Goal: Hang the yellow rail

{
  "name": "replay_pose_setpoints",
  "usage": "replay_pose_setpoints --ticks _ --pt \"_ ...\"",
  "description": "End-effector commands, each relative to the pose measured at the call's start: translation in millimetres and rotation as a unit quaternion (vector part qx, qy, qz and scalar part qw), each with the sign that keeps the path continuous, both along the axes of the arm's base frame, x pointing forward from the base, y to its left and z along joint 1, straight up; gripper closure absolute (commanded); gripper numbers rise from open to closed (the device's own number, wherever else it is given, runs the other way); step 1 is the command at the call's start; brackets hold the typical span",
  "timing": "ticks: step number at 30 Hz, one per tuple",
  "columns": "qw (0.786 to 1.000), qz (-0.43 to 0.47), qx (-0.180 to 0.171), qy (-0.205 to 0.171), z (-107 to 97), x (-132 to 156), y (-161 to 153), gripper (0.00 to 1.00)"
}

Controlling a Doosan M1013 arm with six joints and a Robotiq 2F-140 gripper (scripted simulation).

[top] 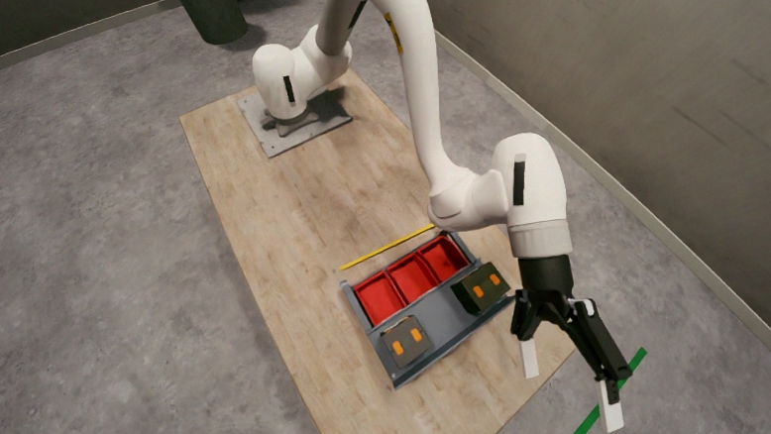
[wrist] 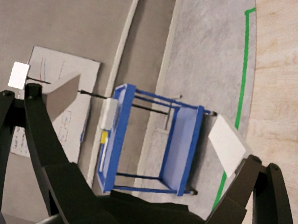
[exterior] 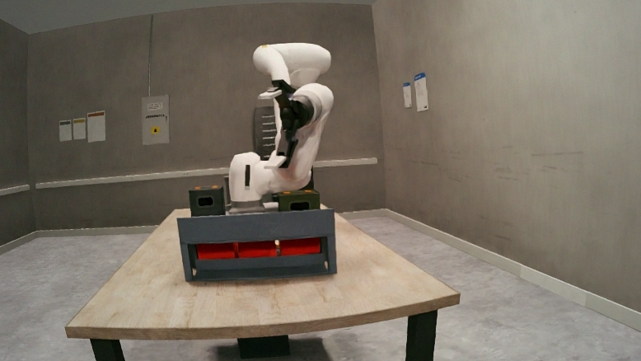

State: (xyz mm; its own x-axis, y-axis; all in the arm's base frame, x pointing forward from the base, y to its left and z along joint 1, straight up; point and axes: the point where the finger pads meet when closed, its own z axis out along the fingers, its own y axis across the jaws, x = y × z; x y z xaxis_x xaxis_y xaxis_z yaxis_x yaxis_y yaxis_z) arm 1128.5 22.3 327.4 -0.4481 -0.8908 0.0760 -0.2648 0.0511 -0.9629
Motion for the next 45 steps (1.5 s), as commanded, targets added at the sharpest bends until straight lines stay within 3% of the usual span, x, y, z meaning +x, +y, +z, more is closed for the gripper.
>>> replay_pose_setpoints --ticks 1,17,22,34,39,45 --pt "1.000 0.000 0.000 0.000 0 0 0 0.00" --pt "1.000 0.000 0.000 0.000 0 0 0 0.00" --pt "0.995 -0.052 0.079 -0.032 6 -16 -24 0.00" --pt "0.995 -0.052 0.079 -0.032 6 -16 -24 0.00" --pt "0.980 -0.105 0.156 -0.066 10 -34 -47 0.00" --pt "0.980 -0.105 0.156 -0.066 10 -34 -47 0.00"
